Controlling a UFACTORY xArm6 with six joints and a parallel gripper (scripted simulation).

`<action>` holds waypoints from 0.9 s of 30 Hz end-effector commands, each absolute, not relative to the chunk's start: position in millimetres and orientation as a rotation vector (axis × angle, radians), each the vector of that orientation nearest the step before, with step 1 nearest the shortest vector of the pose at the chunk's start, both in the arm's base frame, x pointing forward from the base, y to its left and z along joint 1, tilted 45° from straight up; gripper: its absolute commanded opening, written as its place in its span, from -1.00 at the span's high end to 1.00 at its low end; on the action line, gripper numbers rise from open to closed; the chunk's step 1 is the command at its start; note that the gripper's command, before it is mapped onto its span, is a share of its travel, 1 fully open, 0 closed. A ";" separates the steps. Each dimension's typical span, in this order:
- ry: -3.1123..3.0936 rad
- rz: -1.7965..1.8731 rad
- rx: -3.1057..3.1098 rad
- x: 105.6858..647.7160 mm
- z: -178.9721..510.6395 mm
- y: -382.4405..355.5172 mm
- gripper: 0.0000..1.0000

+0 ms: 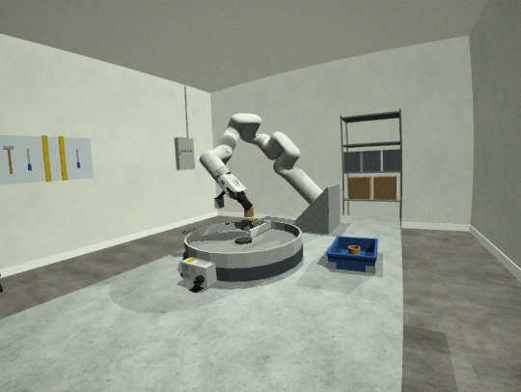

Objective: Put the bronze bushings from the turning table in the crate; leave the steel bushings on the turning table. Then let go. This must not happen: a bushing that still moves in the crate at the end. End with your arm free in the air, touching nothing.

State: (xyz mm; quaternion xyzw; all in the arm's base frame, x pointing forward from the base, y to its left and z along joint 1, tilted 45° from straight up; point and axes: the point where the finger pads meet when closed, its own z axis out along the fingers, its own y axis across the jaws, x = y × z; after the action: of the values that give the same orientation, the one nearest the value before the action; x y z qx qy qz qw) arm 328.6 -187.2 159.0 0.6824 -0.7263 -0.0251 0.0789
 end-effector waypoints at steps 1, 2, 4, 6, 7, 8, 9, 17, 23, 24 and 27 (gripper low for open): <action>-2.174 -0.071 2.044 330.0 163.0 -184.2 1.00; -2.174 -0.071 2.044 330.0 163.0 -184.2 1.00; -2.174 -0.071 2.044 330.0 163.0 -184.2 1.00; -2.174 -0.071 2.044 330.0 163.0 -184.2 1.00; -2.174 -0.071 2.044 330.0 163.0 -184.2 1.00; -2.174 -0.071 2.044 330.0 163.0 -184.2 1.00; -2.174 -0.071 2.044 330.0 163.0 -184.2 1.00; -2.174 -0.071 2.044 330.7 159.1 -180.4 1.00; -2.174 -0.071 2.044 333.0 145.7 -167.3 1.00; -2.174 -0.071 2.044 333.0 145.7 -167.3 1.00; -2.174 -0.071 2.044 335.3 132.1 -154.1 1.00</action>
State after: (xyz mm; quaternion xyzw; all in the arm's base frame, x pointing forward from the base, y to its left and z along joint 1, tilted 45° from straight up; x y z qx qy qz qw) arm 331.3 -168.8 146.3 0.6823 -0.7263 -0.0256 0.0791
